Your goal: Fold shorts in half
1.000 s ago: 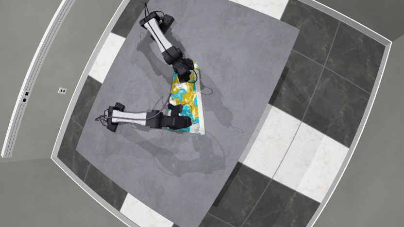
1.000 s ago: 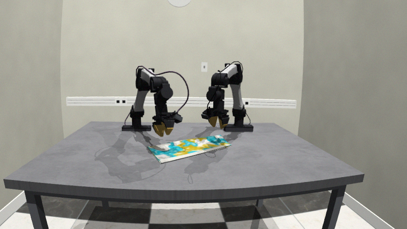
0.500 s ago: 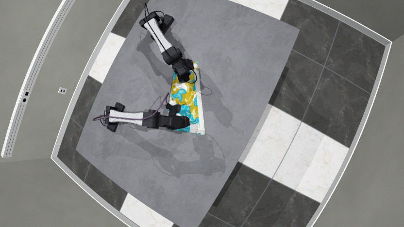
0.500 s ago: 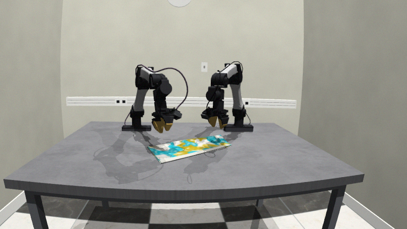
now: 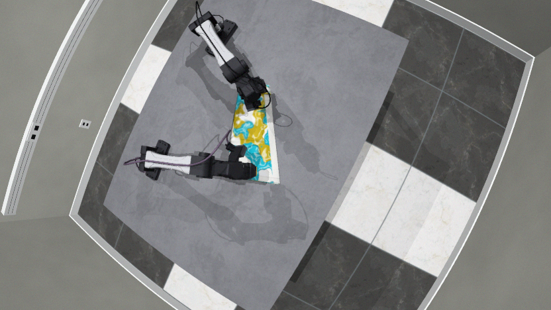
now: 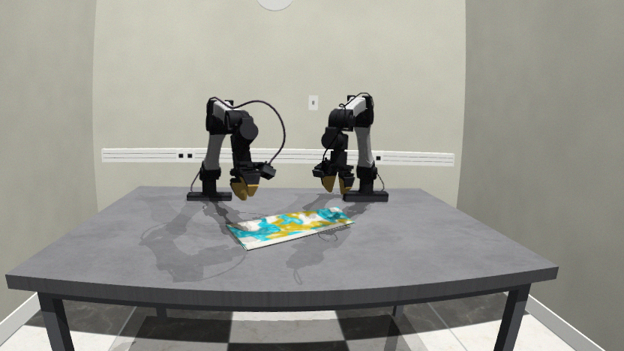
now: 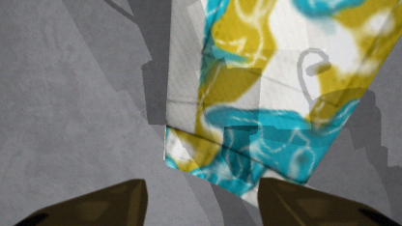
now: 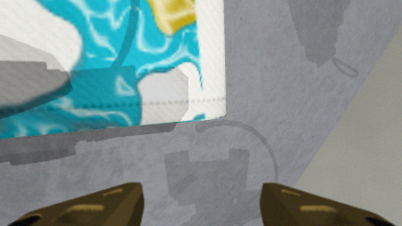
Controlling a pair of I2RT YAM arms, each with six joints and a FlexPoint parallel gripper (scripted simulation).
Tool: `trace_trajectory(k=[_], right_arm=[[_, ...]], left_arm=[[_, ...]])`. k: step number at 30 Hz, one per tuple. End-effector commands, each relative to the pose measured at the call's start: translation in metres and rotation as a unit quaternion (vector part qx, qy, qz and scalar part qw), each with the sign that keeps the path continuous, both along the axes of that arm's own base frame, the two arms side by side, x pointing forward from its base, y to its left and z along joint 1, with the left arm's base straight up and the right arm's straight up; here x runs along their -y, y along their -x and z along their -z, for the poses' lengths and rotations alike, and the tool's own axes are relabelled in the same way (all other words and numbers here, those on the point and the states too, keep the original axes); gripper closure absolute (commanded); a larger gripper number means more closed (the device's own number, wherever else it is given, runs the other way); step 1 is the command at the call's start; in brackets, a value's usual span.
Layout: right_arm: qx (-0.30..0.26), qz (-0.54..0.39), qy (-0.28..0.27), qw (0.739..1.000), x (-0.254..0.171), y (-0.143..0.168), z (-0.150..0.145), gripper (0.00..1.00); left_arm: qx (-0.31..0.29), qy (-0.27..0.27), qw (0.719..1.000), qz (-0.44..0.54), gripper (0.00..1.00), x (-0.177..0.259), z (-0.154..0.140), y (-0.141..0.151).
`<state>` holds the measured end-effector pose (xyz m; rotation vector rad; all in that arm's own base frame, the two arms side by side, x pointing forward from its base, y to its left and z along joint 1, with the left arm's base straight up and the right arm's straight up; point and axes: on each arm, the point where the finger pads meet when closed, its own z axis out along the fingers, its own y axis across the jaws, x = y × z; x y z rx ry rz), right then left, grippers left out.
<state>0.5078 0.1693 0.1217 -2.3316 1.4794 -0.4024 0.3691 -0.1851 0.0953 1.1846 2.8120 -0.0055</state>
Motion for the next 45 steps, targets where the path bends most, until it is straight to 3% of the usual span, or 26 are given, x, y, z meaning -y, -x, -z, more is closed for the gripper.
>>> trace_trajectory(k=[1,12,24,26,41,43,45], right_arm=[[0.079,0.086,-0.066,0.991,0.013,-0.011,-0.06,0.45],[0.135,0.224,-0.182,0.948,0.038,-0.004,-0.112,0.45],[0.205,0.37,-0.353,0.835,0.087,0.02,-0.184,0.45],[0.205,0.37,-0.353,0.835,0.087,0.02,-0.184,0.45],[0.249,0.461,-0.552,0.649,0.136,0.074,-0.252,0.45],[0.249,0.461,-0.552,0.649,0.136,0.074,-0.252,0.45],[0.252,0.468,-0.575,0.621,0.144,0.082,-0.259,0.45]], left_arm=[[0.082,0.042,0.995,-0.037,0.45,-0.005,-0.032,-0.026],[0.192,0.103,0.971,-0.099,0.45,-0.028,-0.077,-0.051],[0.343,0.173,0.906,-0.18,0.45,-0.076,-0.152,-0.068],[0.343,0.173,0.906,-0.18,0.45,-0.076,-0.152,-0.068],[0.507,0.243,0.79,-0.244,0.45,-0.136,-0.246,-0.052],[0.507,0.243,0.79,-0.244,0.45,-0.136,-0.246,-0.052],[0.527,0.251,0.772,-0.25,0.45,-0.144,-0.257,-0.046]])
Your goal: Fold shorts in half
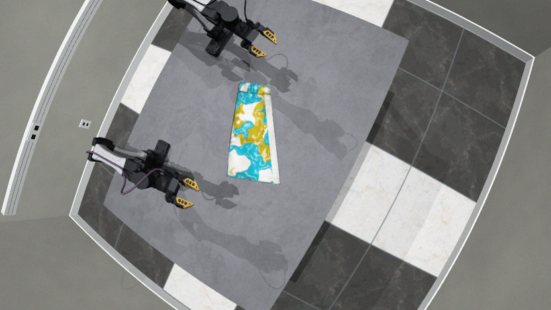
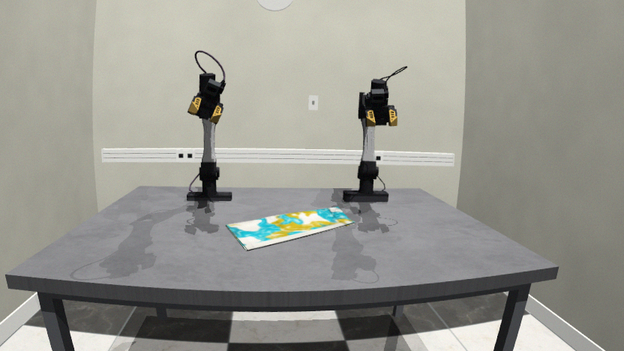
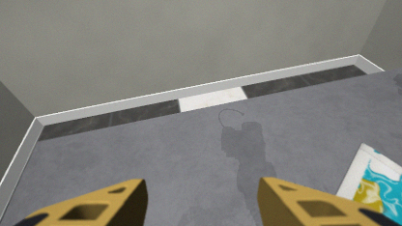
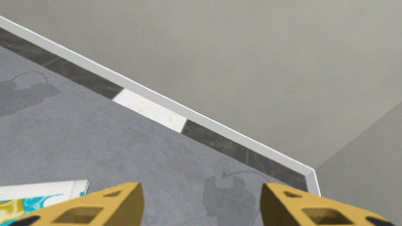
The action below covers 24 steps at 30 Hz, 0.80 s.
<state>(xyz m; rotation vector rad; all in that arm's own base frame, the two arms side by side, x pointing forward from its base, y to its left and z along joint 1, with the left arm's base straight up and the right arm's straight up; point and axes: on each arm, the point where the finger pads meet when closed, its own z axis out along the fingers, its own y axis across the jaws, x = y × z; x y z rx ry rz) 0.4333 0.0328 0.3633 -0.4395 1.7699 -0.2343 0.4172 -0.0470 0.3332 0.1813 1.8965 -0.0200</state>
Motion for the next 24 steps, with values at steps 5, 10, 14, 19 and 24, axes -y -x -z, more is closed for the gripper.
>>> trace_trajectory(k=[5,10,14,19,24], right_arm=[[0.086,0.046,-0.136,0.986,0.021,0.03,-0.035,0.45],[0.129,0.06,-0.209,0.968,0.032,0.052,-0.049,0.45],[0.138,0.06,-0.229,0.962,0.034,0.06,-0.05,0.45],[0.138,0.059,-0.226,0.962,0.035,0.065,-0.051,0.45],[0.164,0.056,-0.205,0.963,0.035,0.071,-0.076,0.45]], left_arm=[[0.109,0.037,0.993,-0.039,0.45,-0.027,-0.048,0.017],[0.169,0.054,0.982,-0.058,0.45,-0.043,-0.073,0.036],[0.182,0.059,0.98,-0.058,0.45,-0.046,-0.076,0.042],[0.181,0.057,0.98,-0.062,0.45,-0.049,-0.076,0.048],[0.189,0.047,0.979,-0.065,0.45,-0.05,-0.091,0.053]])
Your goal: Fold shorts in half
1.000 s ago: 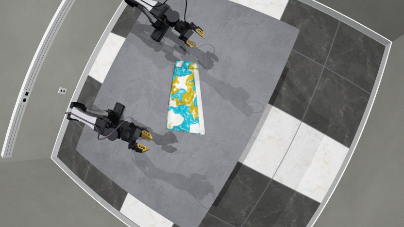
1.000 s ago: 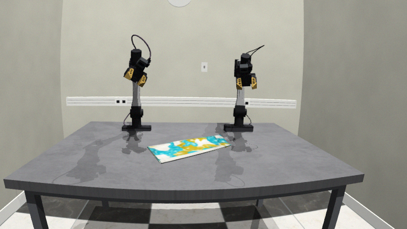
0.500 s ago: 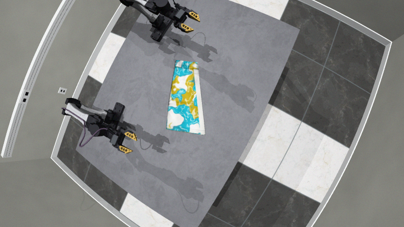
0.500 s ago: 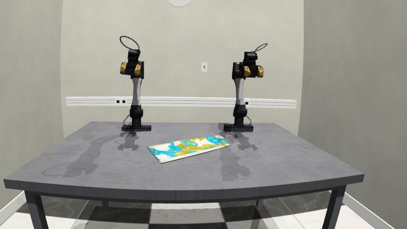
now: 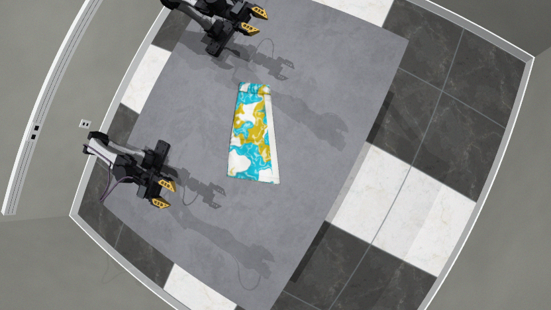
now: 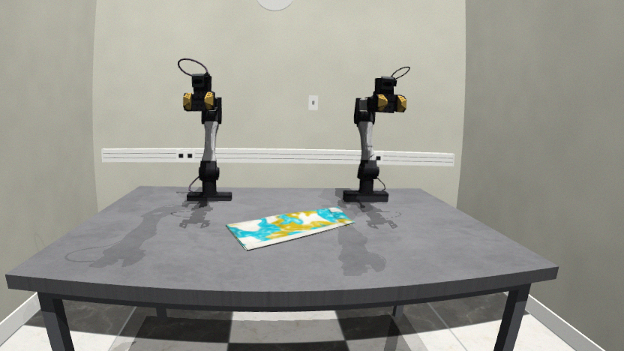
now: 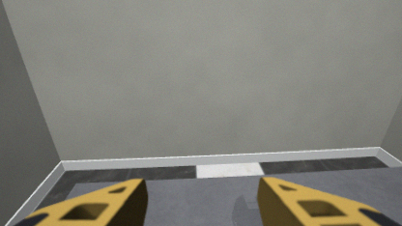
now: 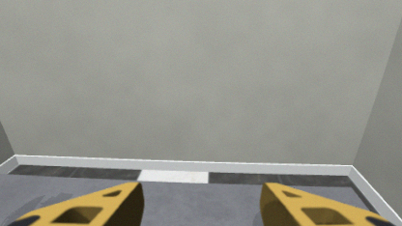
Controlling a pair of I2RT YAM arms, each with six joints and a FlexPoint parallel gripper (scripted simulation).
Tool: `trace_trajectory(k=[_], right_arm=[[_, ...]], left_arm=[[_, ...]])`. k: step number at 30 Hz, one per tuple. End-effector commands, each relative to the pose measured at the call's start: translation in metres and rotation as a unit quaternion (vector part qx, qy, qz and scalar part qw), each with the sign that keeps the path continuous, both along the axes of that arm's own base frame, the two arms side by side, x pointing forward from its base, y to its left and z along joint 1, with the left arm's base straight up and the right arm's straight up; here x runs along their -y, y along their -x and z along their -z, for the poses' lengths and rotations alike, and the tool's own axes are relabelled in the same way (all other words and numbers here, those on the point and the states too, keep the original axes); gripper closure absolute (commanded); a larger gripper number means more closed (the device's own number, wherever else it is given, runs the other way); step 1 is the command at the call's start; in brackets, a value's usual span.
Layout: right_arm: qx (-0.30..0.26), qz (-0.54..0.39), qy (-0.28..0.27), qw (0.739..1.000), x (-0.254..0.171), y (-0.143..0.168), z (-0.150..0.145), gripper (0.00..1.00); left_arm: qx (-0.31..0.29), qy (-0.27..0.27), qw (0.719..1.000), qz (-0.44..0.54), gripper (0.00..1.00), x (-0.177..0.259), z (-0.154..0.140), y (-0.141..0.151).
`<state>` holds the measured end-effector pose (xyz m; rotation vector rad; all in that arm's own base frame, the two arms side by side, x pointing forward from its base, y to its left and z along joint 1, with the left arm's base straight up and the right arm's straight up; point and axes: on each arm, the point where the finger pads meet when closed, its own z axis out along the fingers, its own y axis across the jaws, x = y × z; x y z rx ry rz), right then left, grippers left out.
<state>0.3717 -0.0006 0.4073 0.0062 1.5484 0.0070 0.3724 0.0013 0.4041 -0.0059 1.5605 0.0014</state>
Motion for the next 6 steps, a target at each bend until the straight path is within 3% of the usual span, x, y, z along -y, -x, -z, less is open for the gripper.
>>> trace_trajectory(k=[1,6], right_arm=[[0.041,0.005,0.008,0.999,0.0019,0.0099,-0.0324,0.45],[0.041,0.005,0.008,0.999,0.0019,0.0099,-0.0324,0.45]], left_arm=[[0.02,-0.004,1.0,-0.004,0.45,-0.002,-0.0205,0.008],[0.02,-0.004,1.0,-0.004,0.45,-0.002,-0.0205,0.008]])
